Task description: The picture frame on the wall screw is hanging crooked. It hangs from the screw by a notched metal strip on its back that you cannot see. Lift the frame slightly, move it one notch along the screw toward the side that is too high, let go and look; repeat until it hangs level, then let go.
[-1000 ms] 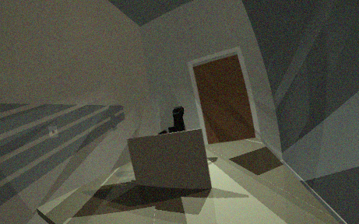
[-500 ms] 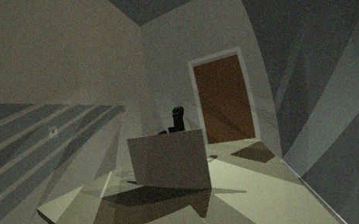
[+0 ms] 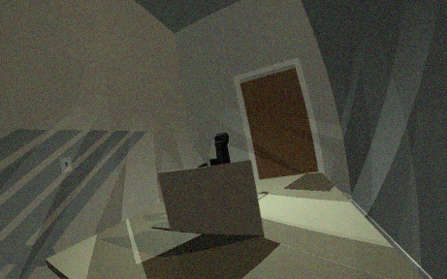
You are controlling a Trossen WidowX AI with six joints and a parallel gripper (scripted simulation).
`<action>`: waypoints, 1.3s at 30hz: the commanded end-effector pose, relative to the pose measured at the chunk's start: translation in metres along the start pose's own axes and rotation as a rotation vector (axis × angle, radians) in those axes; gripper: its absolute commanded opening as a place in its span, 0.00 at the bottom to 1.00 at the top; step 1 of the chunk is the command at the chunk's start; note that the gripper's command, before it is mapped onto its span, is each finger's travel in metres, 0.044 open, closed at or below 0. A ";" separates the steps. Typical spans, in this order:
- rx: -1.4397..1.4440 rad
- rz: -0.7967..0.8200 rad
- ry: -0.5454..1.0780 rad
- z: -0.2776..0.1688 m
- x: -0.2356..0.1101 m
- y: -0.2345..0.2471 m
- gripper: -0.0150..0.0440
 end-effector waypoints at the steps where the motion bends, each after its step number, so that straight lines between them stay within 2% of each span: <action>1: 0.002 0.009 -0.004 0.000 0.000 0.000 0.25; 39: -0.016 0.008 -0.001 -0.002 0.000 -0.005 0.25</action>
Point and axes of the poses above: the point midway between the two fingers, 35 mm back from their tips, its own x axis out along the fingers, its own y axis across the jaws, z = x × y, the point moved 4 cm from there along -x, back along the fingers, and after that the axes turned 9 degrees about -x, right-handed, at the moved point
